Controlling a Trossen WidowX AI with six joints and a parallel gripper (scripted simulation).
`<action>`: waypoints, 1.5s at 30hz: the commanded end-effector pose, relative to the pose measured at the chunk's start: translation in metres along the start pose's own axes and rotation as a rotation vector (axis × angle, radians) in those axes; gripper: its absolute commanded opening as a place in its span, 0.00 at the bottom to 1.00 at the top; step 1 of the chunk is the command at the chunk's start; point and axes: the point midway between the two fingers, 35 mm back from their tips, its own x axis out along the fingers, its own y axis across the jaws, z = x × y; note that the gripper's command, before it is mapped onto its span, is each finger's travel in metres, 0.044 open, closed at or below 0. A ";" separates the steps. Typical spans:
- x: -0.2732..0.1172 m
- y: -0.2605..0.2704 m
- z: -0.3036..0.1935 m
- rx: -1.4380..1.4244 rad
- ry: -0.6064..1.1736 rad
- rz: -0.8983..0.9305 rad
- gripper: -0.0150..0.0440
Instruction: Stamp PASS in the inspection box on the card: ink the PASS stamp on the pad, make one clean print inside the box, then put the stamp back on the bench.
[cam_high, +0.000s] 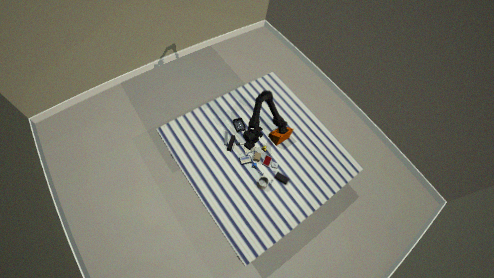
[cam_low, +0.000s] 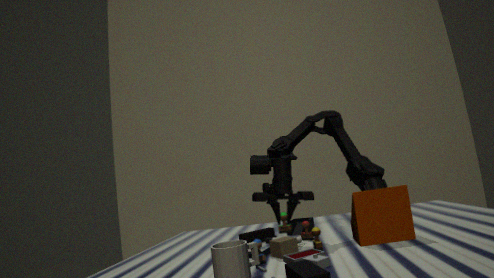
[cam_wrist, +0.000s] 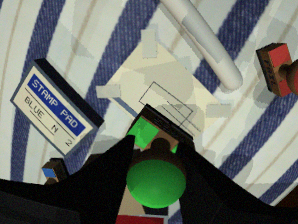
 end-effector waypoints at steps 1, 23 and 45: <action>-0.006 0.001 0.001 0.006 -0.005 0.003 0.25; -0.024 0.032 0.032 0.008 -0.004 0.005 0.25; -0.013 0.077 0.095 0.013 -0.011 0.006 0.25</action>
